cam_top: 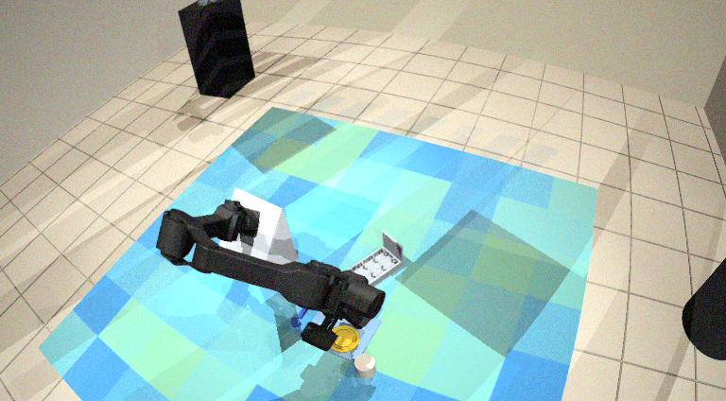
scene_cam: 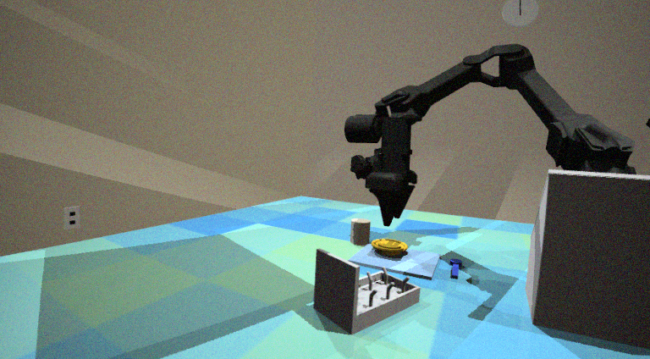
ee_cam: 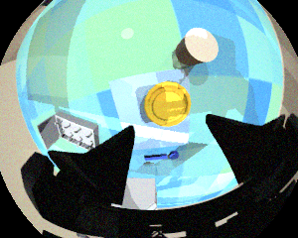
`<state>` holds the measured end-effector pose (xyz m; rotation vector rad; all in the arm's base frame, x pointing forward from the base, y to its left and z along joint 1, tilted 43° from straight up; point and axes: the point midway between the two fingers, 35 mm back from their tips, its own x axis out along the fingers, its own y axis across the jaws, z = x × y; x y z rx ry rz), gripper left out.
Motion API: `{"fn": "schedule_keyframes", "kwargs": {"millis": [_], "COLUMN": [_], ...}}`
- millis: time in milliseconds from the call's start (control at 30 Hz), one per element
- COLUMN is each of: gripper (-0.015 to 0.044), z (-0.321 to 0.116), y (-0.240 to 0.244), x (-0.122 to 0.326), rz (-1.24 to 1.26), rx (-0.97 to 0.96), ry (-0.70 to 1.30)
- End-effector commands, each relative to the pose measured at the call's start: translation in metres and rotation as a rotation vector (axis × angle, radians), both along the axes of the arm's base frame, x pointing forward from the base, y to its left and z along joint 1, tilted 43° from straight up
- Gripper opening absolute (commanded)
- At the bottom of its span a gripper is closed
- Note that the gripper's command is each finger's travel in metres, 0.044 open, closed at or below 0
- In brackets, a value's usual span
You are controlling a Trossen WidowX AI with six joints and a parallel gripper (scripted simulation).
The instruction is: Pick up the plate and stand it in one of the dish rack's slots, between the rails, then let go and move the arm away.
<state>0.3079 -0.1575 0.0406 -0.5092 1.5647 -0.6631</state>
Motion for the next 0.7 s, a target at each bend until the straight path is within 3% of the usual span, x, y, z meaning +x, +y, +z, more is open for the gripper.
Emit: {"fn": "schedule_keyframes", "kwargs": {"millis": [0,667], "gripper": [0.04,0.04], "z": [-0.004,-0.027], "y": [-0.003,-0.026], "x": [0.002,0.0], "rz": [0.013,0.012], "rx": [-0.008,-0.007], "ry": [-0.003,-0.003]}}
